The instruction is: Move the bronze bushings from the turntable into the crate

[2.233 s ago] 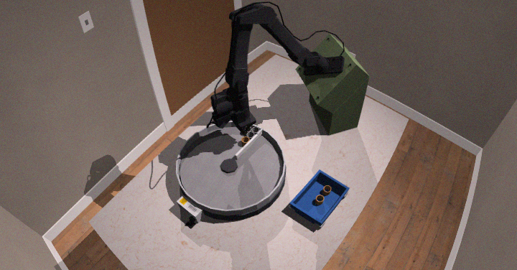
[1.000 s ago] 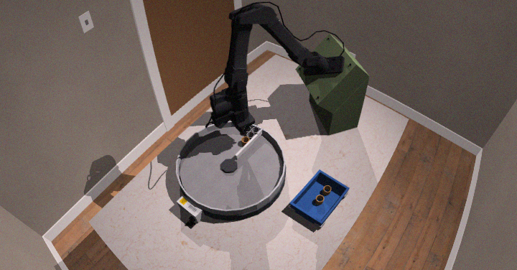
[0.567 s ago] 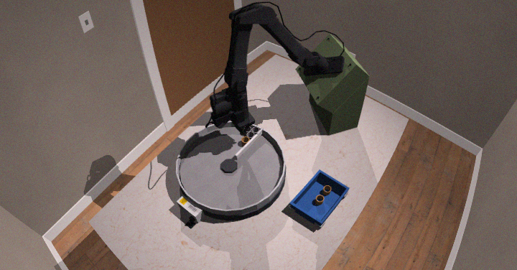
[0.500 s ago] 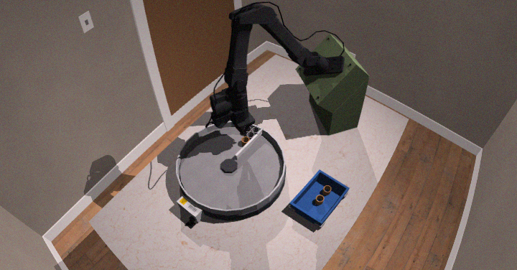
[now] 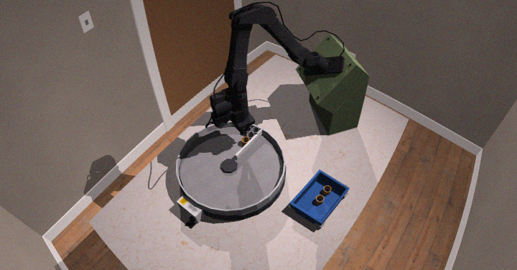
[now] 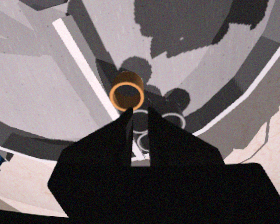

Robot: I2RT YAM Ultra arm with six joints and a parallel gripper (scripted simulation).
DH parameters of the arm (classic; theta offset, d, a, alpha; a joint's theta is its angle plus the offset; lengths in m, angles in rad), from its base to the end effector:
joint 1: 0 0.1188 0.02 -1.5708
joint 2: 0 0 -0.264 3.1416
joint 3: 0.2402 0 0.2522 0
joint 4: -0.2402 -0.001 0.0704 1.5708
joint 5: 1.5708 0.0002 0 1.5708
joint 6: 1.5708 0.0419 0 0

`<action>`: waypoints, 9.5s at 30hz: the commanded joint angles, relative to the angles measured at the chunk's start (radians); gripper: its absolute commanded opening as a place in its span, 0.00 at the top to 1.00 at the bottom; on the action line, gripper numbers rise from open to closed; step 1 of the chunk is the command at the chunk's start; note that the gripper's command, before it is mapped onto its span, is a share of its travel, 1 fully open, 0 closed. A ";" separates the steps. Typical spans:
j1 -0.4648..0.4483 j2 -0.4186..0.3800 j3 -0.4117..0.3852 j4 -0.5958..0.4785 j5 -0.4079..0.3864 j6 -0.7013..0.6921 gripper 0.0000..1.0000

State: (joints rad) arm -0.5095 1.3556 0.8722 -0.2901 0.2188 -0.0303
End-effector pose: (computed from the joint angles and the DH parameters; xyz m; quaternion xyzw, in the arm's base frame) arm 0.2474 -0.1475 0.2381 0.2586 0.8798 -0.1999 0.3451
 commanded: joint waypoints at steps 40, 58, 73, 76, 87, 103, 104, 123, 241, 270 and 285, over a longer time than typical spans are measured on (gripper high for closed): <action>0.008 -0.030 -0.003 0.015 -0.009 -0.006 0.87; -0.010 0.056 0.000 0.102 -0.023 -0.019 0.87; -0.010 0.056 0.000 0.103 -0.023 -0.019 0.87; -0.010 0.056 0.000 0.103 -0.023 -0.019 0.87; -0.010 0.062 0.001 0.103 -0.023 -0.019 0.87; -0.015 0.067 0.007 0.112 -0.024 -0.020 0.87; -0.015 0.067 0.007 0.112 -0.024 -0.020 0.87; -0.015 0.067 0.007 0.112 -0.024 -0.020 0.87; 0.025 -0.093 0.016 -0.066 0.015 0.014 1.00; 0.027 -0.105 0.019 -0.080 0.018 0.016 1.00; 0.034 -0.104 0.019 -0.077 0.021 0.021 1.00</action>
State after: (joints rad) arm -0.4919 1.2800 0.8627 -0.3622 0.2276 -0.0196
